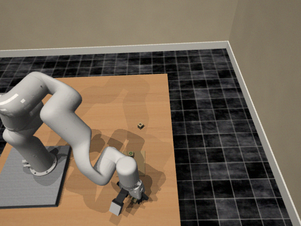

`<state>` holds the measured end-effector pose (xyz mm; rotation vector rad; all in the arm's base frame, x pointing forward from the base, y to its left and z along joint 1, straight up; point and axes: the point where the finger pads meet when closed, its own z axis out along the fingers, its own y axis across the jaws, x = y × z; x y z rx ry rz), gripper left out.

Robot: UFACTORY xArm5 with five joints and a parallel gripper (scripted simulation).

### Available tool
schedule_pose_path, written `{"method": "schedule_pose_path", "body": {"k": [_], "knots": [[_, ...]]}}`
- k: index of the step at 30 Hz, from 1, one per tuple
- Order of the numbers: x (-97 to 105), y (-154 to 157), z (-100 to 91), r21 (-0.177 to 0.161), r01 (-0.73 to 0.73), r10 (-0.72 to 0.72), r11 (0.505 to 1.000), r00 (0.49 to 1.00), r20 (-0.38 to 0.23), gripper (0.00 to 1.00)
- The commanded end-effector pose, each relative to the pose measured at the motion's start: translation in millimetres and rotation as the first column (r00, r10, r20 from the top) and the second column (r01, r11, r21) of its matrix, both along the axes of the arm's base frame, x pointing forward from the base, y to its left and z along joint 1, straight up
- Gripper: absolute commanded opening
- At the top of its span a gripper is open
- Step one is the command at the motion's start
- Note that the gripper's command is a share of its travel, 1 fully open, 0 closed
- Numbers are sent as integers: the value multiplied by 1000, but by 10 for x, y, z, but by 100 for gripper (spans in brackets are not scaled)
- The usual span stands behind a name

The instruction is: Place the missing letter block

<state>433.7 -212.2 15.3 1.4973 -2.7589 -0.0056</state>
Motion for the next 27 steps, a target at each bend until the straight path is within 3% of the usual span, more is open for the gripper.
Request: {"method": "schedule_pose_path", "body": {"k": [1,18,27], "knots": [[12,-6,-8,-2,0,0,1000,1000,3,63],[11,-4,-242,-2,0,0,1000,1000,3,63],[10,-4,-277,-2,0,0,1000,1000,3,63]]}}
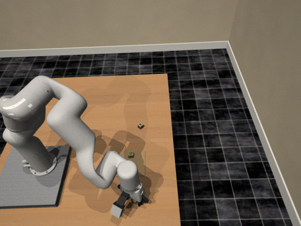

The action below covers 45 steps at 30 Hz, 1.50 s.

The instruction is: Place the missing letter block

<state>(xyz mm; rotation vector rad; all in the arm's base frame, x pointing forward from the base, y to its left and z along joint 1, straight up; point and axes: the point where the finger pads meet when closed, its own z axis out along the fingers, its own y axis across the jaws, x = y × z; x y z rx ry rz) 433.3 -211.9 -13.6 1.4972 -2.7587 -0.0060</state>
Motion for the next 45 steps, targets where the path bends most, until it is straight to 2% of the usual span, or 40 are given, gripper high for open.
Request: {"method": "schedule_pose_path", "body": {"k": [1,33,34,45], "knots": [[13,-7,12,-2,0,0,1000,1000,4,63],[13,-7,12,-2,0,0,1000,1000,4,63],[13,-7,12,-2,0,0,1000,1000,4,42],[13,-7,12,-2,0,0,1000,1000,4,42]]}}
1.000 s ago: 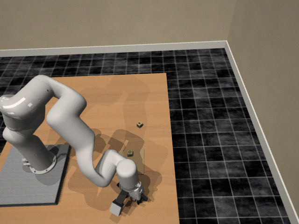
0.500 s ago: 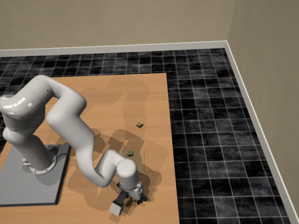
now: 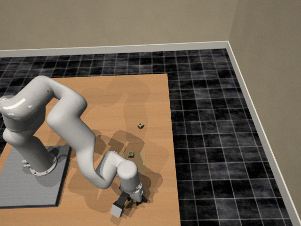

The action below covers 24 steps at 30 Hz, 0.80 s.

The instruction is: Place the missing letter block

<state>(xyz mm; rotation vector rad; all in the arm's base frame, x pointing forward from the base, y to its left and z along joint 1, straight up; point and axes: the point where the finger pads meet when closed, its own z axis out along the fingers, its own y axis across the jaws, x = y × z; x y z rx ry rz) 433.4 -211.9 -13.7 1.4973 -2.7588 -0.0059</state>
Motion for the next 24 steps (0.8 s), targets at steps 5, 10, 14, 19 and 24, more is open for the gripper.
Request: {"method": "schedule_pose_path", "body": {"k": [5,10,14,19,24], "knots": [[13,-6,14,-2,0,0,1000,1000,3,42],[13,-6,14,-2,0,0,1000,1000,3,21],[13,-6,14,-2,0,0,1000,1000,3,21],[13,-6,14,-2,0,0,1000,1000,3,21],[13,-6,14,-2,0,0,1000,1000,3,21]]}}
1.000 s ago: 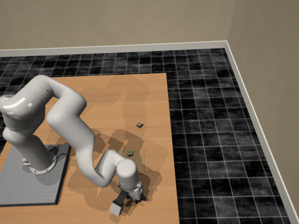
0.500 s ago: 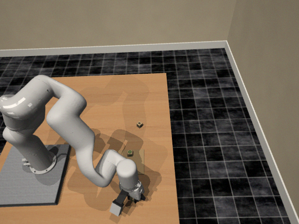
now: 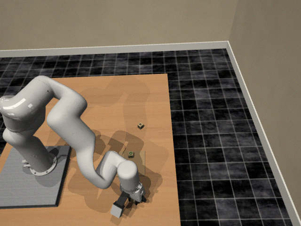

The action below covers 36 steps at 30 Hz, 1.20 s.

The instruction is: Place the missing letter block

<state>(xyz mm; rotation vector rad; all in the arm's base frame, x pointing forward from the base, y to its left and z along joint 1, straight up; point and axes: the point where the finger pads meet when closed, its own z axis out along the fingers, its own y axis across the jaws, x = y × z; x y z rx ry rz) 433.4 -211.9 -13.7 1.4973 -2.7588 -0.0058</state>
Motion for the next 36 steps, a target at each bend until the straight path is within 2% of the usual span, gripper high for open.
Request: {"method": "schedule_pose_path", "body": {"k": [1,21,25,33,36], "knots": [[13,-6,13,-2,0,0,1000,1000,3,21],[13,-6,48,-2,0,0,1000,1000,3,21],[12,-7,222,-2,0,0,1000,1000,3,21],[12,-10,805,-2,0,0,1000,1000,3,21],[12,-11,861,-2,0,0,1000,1000,3,21]]}}
